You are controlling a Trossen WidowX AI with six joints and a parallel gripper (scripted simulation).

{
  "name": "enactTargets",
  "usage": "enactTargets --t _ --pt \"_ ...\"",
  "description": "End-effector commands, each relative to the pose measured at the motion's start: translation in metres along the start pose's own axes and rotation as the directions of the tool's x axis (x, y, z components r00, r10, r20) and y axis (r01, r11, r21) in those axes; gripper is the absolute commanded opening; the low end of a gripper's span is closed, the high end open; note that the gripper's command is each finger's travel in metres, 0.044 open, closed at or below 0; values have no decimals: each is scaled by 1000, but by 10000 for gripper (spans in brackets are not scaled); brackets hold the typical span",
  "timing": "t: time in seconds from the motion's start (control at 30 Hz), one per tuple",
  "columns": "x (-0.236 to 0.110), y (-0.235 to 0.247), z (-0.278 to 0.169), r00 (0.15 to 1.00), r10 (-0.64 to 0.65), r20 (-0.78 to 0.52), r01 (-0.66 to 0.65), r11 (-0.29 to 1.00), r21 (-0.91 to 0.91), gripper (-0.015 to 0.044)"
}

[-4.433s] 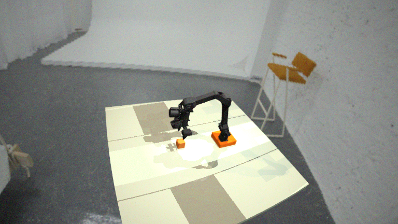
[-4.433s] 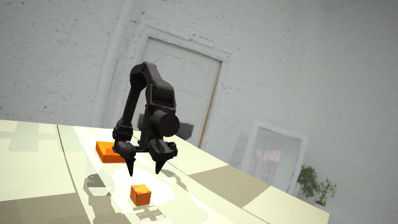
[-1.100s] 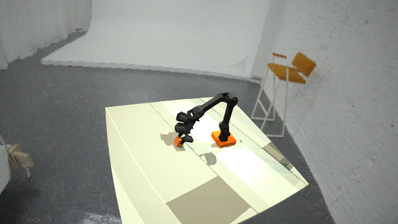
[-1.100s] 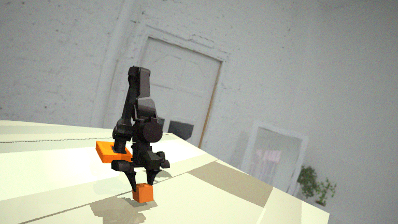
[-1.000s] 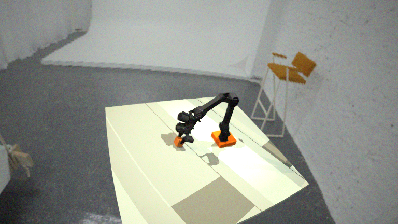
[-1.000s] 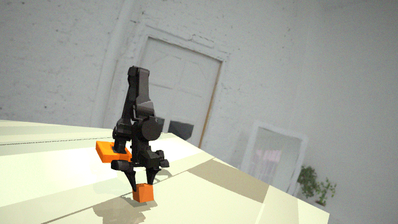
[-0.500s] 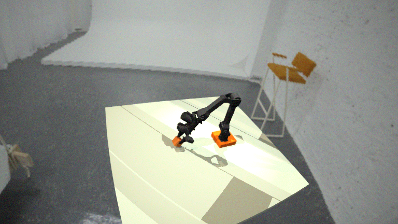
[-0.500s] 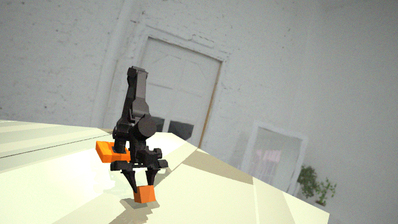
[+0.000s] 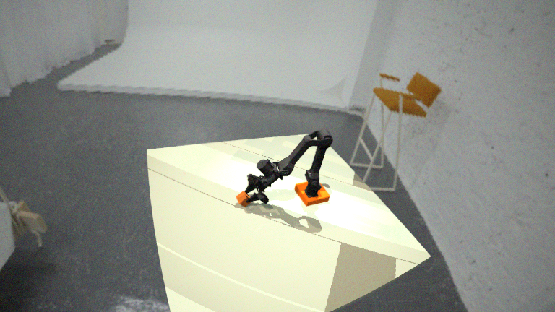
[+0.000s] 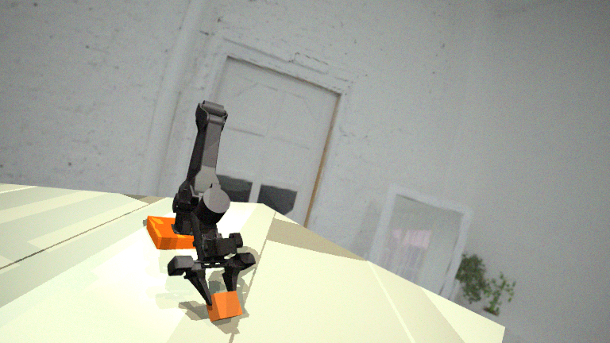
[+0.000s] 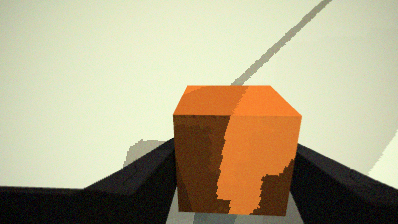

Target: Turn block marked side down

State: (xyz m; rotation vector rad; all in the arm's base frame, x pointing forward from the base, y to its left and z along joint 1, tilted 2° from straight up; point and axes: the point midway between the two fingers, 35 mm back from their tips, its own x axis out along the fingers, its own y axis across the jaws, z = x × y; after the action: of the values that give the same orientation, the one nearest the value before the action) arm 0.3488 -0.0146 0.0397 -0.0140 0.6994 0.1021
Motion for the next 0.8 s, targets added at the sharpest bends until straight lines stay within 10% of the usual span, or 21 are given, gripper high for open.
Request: enactTargets --t 0.0,0.77 --pt "3 0 -9 1000 4 26 -4 1000 10 0" --pt "-11 4 -16 969 6 248 -7 1000 3 0"
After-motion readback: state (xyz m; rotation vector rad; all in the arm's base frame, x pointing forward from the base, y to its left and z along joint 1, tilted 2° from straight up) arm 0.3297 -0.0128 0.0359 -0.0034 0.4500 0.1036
